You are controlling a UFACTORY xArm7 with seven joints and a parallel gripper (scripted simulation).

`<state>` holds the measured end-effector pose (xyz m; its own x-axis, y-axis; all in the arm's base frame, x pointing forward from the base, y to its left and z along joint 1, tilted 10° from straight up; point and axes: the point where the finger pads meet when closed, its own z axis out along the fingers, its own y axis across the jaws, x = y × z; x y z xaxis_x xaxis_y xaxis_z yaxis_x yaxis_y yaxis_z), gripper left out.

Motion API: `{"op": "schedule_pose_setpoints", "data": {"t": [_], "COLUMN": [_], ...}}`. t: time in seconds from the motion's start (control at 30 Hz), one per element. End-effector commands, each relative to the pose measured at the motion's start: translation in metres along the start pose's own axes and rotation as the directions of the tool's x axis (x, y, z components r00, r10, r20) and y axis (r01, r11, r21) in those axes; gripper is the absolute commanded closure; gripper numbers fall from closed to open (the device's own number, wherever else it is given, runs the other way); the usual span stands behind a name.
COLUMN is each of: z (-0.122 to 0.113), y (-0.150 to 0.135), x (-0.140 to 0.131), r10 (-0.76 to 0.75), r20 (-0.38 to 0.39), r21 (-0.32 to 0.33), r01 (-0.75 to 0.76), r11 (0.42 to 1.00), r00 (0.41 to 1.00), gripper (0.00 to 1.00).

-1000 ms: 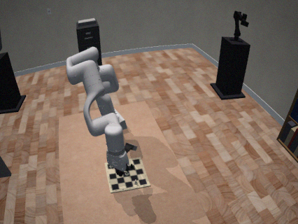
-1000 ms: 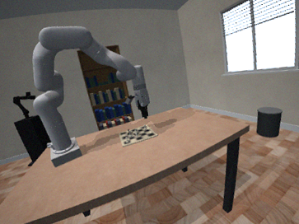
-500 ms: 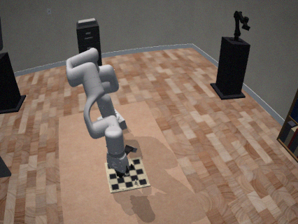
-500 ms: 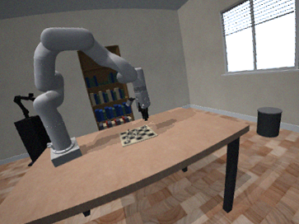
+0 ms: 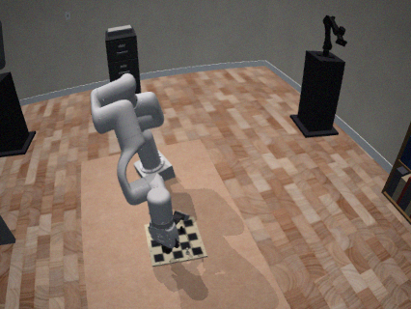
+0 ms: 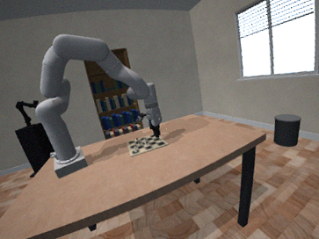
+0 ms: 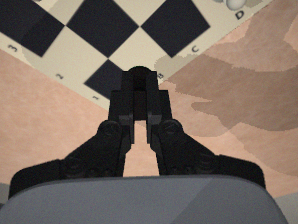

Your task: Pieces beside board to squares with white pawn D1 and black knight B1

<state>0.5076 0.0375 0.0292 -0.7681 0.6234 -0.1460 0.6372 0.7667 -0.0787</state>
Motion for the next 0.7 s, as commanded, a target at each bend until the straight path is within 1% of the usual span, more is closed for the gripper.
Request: {"op": "schedule_pose_setpoints", "data": {"t": [0.0, 0.2, 0.67], "z": [0.0139, 0.0228, 0.0232], "y": [0.0021, 0.0022, 0.0022], "x": [-0.0019, -0.0019, -0.0019], "r10": [0.0, 0.0, 0.0], "r20": [0.004, 0.004, 0.004], "r21": [-0.004, -0.004, -0.004], "r01": [0.0, 0.0, 0.0], "r11": [1.0, 1.0, 1.0], "r00": [1.0, 1.0, 1.0], "gripper": [1.0, 1.0, 1.0]}}
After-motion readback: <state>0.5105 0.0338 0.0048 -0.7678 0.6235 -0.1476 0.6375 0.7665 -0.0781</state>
